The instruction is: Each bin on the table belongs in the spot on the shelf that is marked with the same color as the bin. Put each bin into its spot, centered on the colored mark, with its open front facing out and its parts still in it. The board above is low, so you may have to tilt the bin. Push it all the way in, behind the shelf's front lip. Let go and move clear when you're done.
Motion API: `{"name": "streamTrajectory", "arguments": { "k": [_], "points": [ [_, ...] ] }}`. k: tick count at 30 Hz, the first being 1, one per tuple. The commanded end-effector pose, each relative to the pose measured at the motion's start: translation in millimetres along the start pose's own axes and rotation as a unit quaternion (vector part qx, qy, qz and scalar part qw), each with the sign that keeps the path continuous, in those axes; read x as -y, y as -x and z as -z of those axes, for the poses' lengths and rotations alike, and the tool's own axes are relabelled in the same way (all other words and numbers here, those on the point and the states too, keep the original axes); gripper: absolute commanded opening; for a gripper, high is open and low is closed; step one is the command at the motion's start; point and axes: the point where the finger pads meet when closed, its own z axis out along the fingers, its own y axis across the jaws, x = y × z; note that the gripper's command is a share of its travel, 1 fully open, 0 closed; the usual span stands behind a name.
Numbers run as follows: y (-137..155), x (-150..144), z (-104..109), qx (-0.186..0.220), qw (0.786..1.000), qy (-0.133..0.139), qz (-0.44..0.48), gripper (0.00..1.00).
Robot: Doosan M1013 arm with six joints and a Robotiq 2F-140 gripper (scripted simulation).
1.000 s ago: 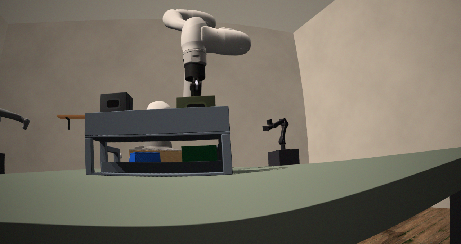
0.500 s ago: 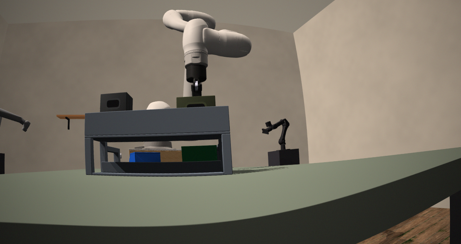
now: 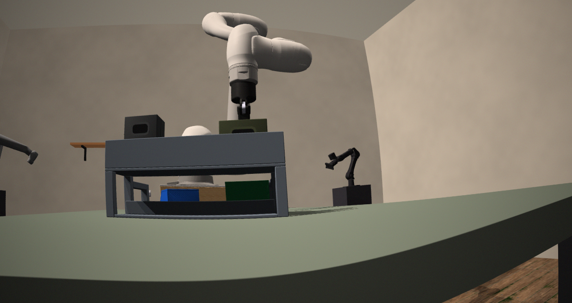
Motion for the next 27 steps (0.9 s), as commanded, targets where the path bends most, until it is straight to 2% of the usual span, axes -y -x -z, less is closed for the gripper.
{"name": "streamTrajectory", "arguments": {
  "k": [1,27],
  "points": [
    [1.5,4.9,-2.9,0.002,1.000,-0.001,-0.001,0.10],
    [2.1,8.1,-5.3,0.002,1.000,-0.002,-0.001,0.10]
  ]
}}
